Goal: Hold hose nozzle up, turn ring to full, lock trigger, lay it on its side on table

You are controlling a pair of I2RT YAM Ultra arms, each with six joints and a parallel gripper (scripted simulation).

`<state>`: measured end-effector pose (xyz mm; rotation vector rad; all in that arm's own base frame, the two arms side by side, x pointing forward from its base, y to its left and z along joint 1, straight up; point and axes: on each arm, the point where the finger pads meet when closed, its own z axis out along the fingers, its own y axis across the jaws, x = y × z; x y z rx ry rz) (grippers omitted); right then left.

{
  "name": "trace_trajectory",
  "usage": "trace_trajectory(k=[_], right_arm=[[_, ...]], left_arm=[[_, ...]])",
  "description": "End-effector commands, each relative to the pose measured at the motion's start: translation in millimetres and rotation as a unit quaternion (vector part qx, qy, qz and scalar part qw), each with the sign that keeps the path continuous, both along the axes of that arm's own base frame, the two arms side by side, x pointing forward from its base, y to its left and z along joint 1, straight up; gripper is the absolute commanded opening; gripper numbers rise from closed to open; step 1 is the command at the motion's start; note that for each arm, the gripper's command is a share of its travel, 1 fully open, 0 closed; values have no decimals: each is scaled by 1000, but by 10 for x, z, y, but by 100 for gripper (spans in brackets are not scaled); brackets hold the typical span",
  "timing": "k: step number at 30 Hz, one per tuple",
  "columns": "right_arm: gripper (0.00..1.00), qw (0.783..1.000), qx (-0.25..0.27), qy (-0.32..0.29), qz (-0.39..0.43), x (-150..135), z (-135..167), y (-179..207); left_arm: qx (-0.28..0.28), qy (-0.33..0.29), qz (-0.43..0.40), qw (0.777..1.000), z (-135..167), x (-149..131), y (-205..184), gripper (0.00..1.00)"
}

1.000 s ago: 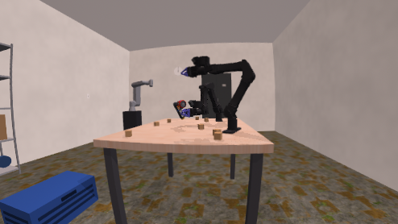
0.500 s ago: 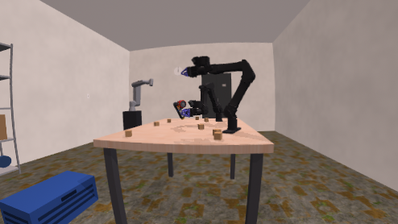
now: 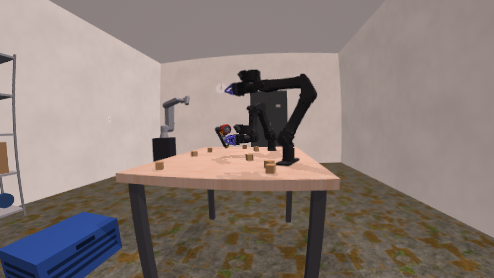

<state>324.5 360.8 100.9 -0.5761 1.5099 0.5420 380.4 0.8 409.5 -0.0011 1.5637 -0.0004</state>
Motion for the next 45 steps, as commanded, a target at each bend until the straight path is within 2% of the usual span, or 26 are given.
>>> trace_trajectory(k=[1, 3, 6, 45], right_arm=[[35, 997, 63, -46, -6, 92, 434, 17], [35, 998, 56, -42, -7, 98, 357, 16], [35, 996, 73, -53, -7, 94, 545, 4], [35, 997, 65, -46, 1, 30, 447, 68]], left_arm=[[2, -16, 0, 1000, 152, 3, 15, 37], [2, -16, 0, 1000, 152, 3, 15, 37], [2, -16, 0, 1000, 152, 3, 15, 37], [2, -16, 0, 1000, 152, 3, 15, 37]])
